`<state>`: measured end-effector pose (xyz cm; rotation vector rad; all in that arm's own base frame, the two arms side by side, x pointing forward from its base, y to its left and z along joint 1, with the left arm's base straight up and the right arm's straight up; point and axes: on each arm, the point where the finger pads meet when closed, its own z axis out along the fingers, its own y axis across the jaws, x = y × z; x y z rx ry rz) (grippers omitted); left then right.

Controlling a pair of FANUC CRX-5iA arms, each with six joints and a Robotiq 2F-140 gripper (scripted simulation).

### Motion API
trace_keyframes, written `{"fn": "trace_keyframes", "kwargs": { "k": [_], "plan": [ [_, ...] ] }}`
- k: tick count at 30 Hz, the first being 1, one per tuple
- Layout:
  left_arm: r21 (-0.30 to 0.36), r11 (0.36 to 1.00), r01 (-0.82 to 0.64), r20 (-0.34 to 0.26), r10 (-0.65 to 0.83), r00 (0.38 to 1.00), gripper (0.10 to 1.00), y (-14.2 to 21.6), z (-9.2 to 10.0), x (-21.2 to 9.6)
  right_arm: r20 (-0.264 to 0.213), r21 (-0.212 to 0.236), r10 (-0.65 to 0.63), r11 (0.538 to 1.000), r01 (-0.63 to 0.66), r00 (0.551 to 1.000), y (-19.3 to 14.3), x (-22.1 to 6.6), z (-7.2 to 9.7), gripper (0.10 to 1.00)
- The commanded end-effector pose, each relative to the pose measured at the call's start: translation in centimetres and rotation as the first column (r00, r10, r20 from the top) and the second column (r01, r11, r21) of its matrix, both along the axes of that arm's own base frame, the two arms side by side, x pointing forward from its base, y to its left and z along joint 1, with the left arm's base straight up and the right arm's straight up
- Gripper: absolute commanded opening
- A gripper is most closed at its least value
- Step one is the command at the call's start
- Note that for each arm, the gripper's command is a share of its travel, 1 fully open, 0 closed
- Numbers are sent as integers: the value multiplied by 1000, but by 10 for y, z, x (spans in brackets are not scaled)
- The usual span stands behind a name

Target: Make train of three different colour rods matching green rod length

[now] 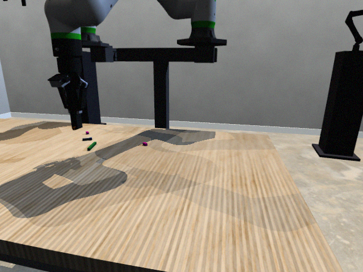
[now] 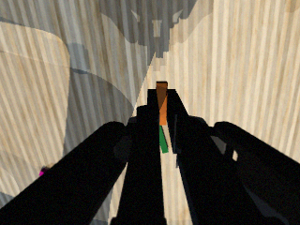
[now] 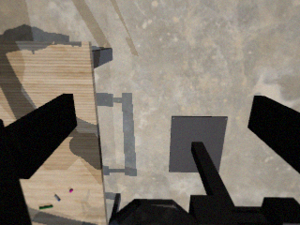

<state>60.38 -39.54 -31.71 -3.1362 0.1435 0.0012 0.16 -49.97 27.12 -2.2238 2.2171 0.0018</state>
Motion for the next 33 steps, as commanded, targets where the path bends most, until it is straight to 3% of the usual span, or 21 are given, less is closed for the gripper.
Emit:
{"fn": "trace_keyframes", "kwargs": {
  "k": [1, 6, 8, 9, 15, 23, 25, 26, 29, 33],
  "plan": [
    [-3, 986, 167, 3, -167, 986, 124, -21, 2, -19, 0, -2, 0, 1000, 0, 1000, 0, 0, 1, 1000],
    [-3, 947, 322, 3, -322, 947, 124, -39, 1, -40, 0, -2, 0, 1000, 0, 1000, 0, 0, 1, 1000],
    [-3, 947, 322, 3, -322, 947, 124, -39, 1, -40, 0, -2, 0, 1000, 0, 1000, 0, 0, 1, 1000],
    [-3, 913, 409, 3, -409, 913, 124, -49, 1, -52, 0, -2, 0, 1000, 0, 1000, 0, 0, 1, 1000],
    [-2, 827, 562, 3, -562, 827, 124, -67, 2, -76, 0, -2, 0, 1000, 0, 1000, 0, 0, 1, 1000],
    [-2, 662, 750, 3, -750, 662, 124, -91, 2, -111, 0, -2, 0, 1000, 0, 1000, 0, 0, 1, 1000],
    [-2, 662, 750, 3, -750, 662, 124, -91, 2, -111, 0, -2, 0, 1000, 0, 1000, 0, 0, 1, 1000],
    [-2, 598, 802, 3, -802, 598, 124, -98, 2, -122, 0, -2, 0, 1000, 0, 1000, 0, 0, 1, 1000],
    [-2, 526, 850, 3, -850, 526, 124, -106, 2, -135, 0, -2, 0, 1000, 0, 1000, 0, 0, 1, 1000],
    [-2, 518, 855, 3, -855, 518, 124, -106, 2, -136, 0, -2, 0, 1000, 0, 1000, 0, 0, 1, 1000]
  ]
}}
